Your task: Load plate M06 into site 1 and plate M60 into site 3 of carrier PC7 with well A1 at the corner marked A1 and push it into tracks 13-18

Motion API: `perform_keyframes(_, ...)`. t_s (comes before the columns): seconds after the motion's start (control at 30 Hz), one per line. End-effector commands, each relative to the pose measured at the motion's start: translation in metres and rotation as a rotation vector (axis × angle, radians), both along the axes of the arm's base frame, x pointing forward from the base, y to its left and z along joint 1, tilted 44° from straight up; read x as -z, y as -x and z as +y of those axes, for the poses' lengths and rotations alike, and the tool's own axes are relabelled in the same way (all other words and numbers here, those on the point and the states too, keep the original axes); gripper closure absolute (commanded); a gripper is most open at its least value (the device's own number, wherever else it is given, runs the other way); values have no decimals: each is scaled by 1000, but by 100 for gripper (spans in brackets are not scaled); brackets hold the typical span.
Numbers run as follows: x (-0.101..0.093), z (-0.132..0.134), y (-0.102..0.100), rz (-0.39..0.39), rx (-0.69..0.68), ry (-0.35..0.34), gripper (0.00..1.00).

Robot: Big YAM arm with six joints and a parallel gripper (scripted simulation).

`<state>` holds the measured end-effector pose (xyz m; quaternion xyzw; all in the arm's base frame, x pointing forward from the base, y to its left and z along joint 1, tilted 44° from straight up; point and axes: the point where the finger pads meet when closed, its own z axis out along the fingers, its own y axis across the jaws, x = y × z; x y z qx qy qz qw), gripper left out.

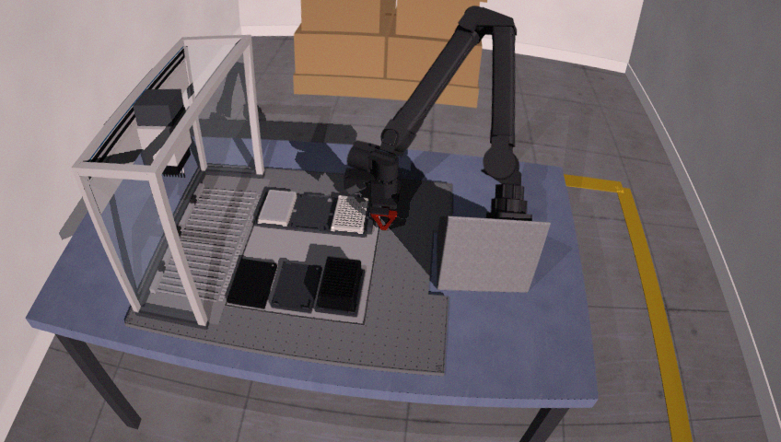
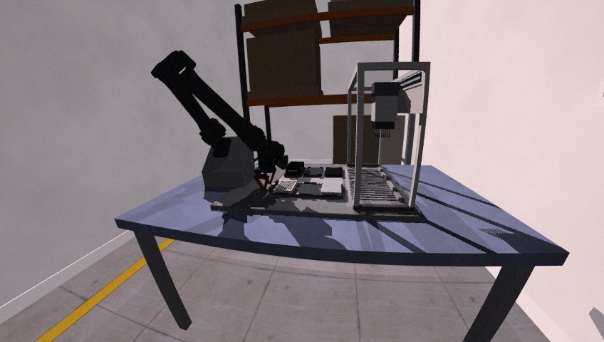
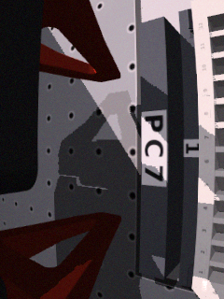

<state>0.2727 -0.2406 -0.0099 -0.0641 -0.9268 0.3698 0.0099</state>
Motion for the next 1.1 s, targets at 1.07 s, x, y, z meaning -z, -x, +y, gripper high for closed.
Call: perform_keyframes(1.07, -6, 2, -27, -22, -17, 7, 20)
